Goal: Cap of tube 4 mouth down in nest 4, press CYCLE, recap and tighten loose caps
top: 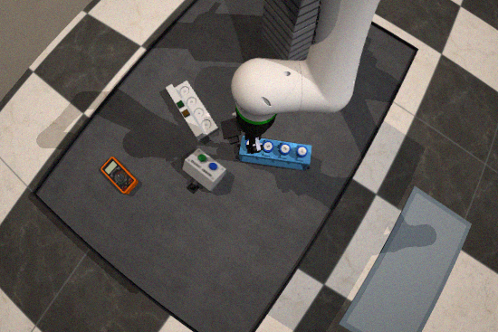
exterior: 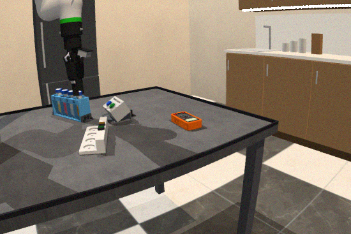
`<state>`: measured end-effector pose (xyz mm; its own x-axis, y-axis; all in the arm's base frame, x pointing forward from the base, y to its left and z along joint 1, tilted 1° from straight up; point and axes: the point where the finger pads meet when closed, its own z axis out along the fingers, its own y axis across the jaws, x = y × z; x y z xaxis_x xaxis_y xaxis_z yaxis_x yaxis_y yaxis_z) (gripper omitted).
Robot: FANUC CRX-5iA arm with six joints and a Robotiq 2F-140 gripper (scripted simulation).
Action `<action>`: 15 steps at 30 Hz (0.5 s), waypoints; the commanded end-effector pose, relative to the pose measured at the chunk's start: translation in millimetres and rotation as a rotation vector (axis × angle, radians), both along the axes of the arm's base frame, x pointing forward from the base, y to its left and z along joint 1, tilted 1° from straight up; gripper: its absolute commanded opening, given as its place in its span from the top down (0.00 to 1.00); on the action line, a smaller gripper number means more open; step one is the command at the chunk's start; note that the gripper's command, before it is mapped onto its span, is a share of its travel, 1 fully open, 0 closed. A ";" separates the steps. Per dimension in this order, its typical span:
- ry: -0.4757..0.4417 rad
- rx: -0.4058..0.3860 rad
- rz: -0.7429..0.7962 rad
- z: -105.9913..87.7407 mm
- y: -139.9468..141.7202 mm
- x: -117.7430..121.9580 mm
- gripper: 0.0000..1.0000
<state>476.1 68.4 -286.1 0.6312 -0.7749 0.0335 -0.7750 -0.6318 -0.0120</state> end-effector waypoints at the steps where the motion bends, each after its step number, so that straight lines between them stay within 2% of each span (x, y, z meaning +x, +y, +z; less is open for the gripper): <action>1: 0.021 0.030 0.171 0.7 0.0 0.5 0.70; 6: 0.021 0.030 0.171 1.1 0.0 0.5 0.70; 7: 0.021 0.030 0.171 0.7 0.0 0.5 0.59; 15: 0.021 0.029 0.170 0.7 0.0 0.6 0.59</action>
<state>475.8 68.2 -286.1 0.7538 -0.6571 -0.0031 -0.6571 -0.7537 -0.0160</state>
